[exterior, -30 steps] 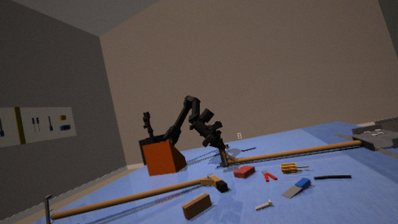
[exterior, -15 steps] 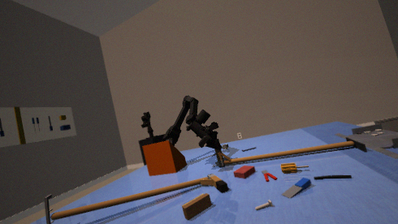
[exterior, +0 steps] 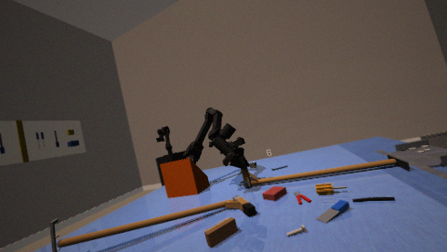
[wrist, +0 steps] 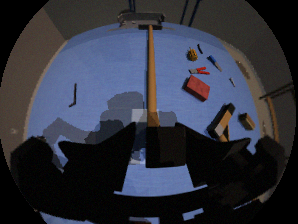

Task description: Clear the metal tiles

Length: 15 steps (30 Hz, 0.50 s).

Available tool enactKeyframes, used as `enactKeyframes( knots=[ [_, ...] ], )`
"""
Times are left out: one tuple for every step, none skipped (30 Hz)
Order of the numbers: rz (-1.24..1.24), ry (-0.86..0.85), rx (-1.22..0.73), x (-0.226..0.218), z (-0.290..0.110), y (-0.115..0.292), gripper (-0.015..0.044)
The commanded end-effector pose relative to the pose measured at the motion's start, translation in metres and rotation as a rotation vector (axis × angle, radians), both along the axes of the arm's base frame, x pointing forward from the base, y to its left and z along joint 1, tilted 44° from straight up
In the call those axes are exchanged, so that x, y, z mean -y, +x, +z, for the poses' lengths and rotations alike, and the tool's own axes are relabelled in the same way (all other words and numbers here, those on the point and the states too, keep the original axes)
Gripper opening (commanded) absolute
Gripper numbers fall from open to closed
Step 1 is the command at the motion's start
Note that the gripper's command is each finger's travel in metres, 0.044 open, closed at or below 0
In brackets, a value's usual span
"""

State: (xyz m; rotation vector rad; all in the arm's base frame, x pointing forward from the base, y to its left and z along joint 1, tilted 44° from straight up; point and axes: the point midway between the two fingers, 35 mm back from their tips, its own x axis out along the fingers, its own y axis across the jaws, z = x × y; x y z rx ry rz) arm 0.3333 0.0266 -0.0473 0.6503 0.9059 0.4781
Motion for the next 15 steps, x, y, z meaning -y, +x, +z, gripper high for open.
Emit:
enactKeyframes(
  knots=[
    [0.000, -0.001, -0.001, 0.001, 0.001, -0.001, 0.0367],
    [0.000, -0.001, -0.001, 0.003, 0.002, -0.002, 0.0394],
    [0.000, -0.002, -0.002, 0.005, 0.003, -0.003, 0.0420],
    [0.000, -0.003, -0.002, 0.007, 0.005, -0.004, 0.0440],
    [0.001, -0.003, -0.002, 0.008, 0.006, -0.005, 0.0440],
    [0.001, -0.003, -0.003, 0.010, 0.008, -0.007, 0.0440],
    [0.001, -0.004, -0.003, 0.012, 0.009, -0.008, 0.0440],
    [0.001, -0.004, -0.003, 0.014, 0.010, -0.009, 0.0440],
    [0.001, -0.004, -0.003, 0.015, 0.012, -0.011, 0.0440],
    [0.001, -0.004, -0.003, 0.017, 0.013, -0.012, 0.0440],
    [0.001, -0.004, -0.003, 0.019, 0.015, -0.014, 0.0440],
    [0.001, -0.004, -0.003, 0.020, 0.016, -0.015, 0.0440],
    [0.001, -0.004, -0.003, 0.022, 0.018, -0.017, 0.0440],
    [0.001, -0.004, -0.003, 0.024, 0.019, -0.018, 0.0440],
    [0.001, -0.004, -0.003, 0.025, 0.021, -0.020, 0.0440]
  ],
)
